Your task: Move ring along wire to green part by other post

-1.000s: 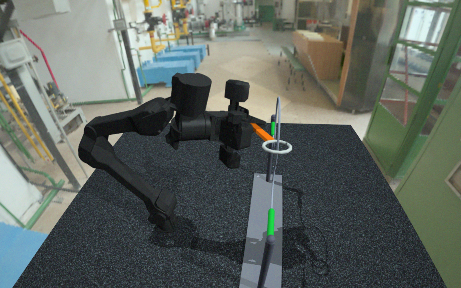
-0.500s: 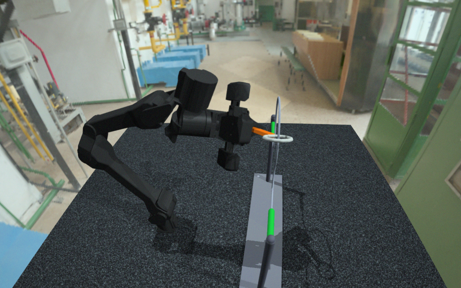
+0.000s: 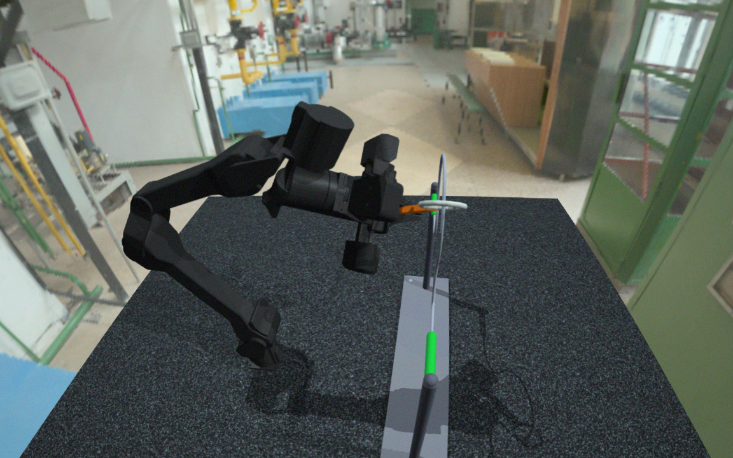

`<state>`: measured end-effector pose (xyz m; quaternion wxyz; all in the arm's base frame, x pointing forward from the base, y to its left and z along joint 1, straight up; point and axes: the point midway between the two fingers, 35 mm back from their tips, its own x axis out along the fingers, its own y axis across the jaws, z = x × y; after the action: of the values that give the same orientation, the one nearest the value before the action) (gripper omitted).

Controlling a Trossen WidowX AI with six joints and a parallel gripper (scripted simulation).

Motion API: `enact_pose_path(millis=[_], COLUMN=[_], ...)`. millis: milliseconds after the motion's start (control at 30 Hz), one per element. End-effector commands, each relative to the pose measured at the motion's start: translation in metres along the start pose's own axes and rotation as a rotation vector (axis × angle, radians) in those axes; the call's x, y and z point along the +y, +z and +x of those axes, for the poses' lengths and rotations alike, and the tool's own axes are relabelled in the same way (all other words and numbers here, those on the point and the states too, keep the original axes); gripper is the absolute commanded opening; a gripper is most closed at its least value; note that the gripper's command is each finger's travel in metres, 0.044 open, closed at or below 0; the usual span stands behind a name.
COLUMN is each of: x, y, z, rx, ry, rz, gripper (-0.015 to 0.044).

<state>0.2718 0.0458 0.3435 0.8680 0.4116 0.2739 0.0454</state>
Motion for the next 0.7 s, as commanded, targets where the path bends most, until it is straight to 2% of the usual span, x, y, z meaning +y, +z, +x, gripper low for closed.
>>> enact_pose_path(millis=[0,667], x=[-0.002,-0.015], y=[0.002,0.005], z=[0.001,0.001], rx=[-0.011,-0.043], ry=[-0.038,-0.202], rz=[-0.055,-0.286], gripper=[-0.0150,-0.0150])
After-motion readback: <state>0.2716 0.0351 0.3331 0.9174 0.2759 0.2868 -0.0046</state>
